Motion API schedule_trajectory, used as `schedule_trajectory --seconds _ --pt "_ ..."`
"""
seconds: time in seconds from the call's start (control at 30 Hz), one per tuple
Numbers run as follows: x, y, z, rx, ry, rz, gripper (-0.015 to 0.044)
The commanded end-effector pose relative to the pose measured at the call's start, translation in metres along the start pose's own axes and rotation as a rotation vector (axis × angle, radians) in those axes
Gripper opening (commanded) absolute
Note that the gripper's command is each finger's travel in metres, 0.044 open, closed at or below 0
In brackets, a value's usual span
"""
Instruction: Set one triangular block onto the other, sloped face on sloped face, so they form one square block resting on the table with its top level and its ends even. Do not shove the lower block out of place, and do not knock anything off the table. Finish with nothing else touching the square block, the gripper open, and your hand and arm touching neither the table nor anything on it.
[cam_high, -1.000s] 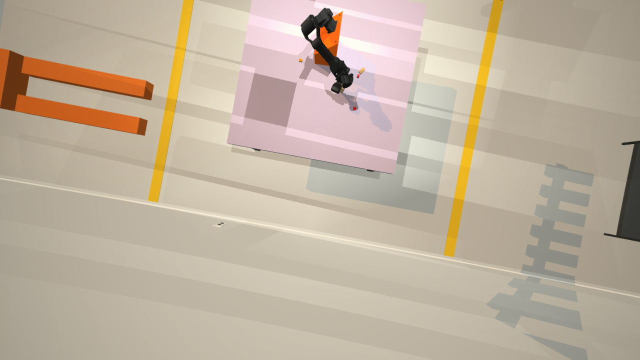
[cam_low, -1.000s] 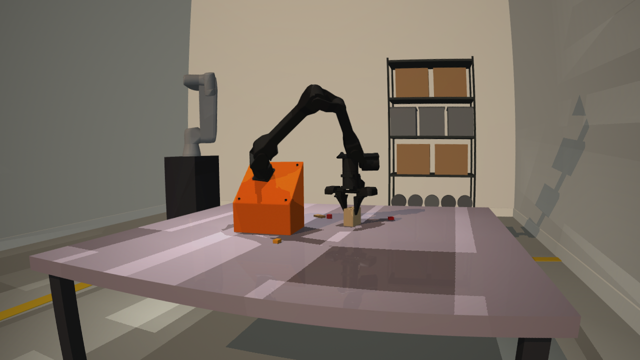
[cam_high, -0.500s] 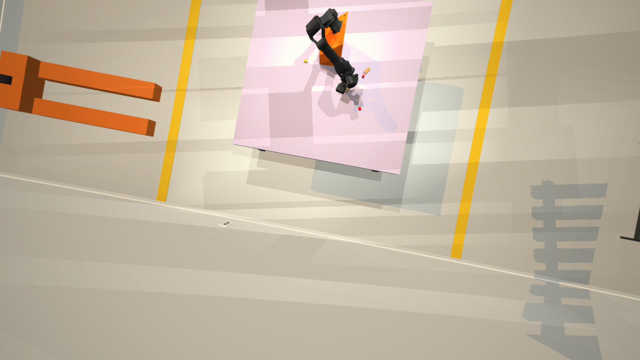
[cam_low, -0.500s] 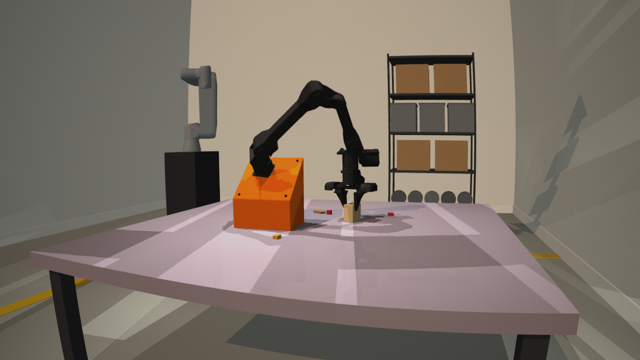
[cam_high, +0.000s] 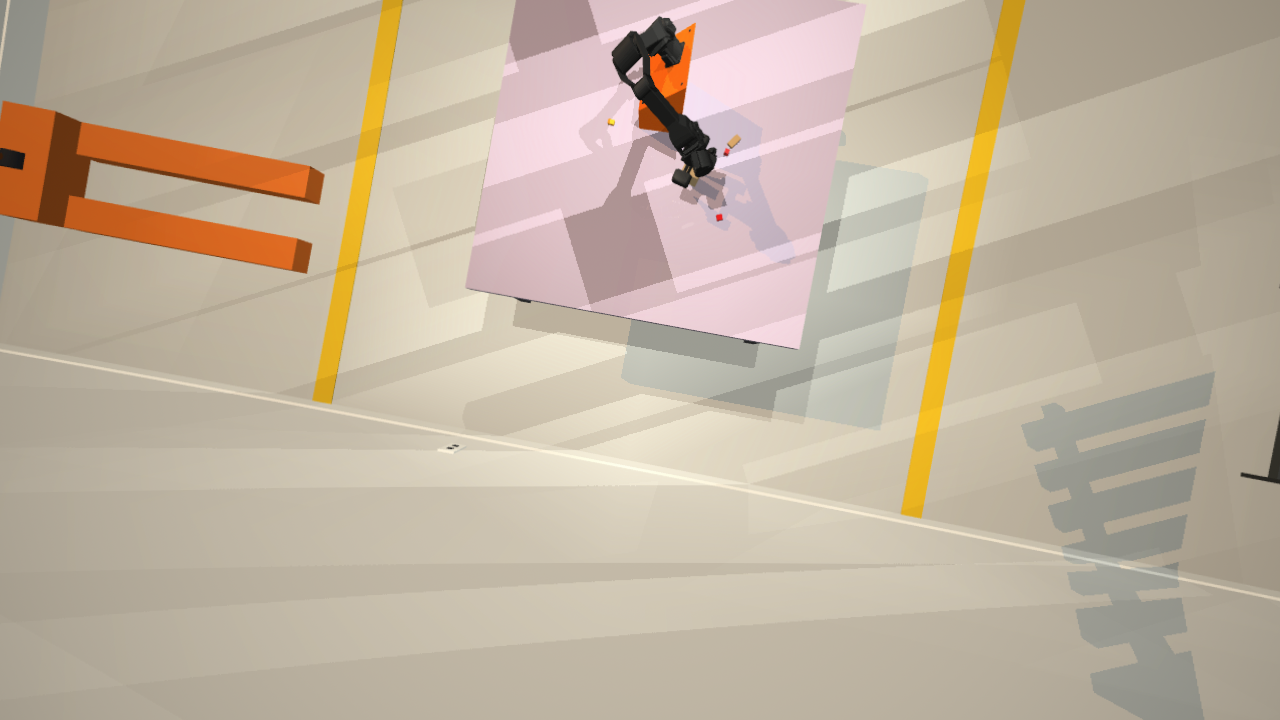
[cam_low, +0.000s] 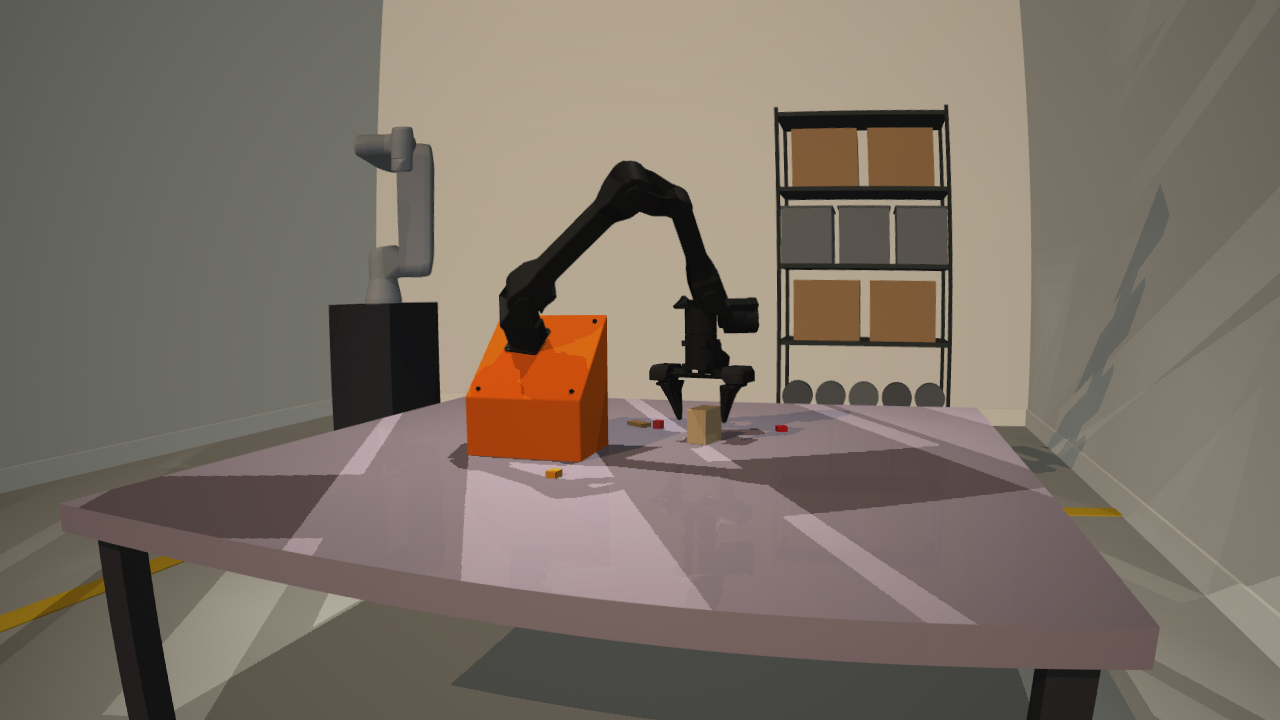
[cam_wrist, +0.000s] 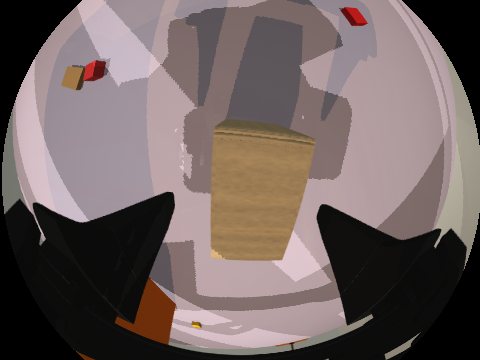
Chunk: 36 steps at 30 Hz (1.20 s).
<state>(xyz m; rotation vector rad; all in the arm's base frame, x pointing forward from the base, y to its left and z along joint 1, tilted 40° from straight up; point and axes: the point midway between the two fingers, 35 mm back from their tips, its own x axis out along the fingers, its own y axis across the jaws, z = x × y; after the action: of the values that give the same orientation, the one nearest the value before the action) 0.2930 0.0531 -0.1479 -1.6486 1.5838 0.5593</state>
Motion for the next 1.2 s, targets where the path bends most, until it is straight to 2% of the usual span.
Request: schedule_trajectory --seconds 0.0,0.07,0.2,0.27,1.17 --pt "-0.003 0.0 0.0 0.0 -0.001 0.0 0.044" --pt "-0.022 -0.002 0.003 0.0 -0.004 0.001 0.044" --pt "-0.087 -0.003 0.004 -0.001 -0.008 0.002 0.044" --pt "-0.108 0.0 0.002 0.0 -0.006 0.002 0.044" --pt "-0.105 -0.002 0.004 -0.008 -0.01 -0.008 0.044"
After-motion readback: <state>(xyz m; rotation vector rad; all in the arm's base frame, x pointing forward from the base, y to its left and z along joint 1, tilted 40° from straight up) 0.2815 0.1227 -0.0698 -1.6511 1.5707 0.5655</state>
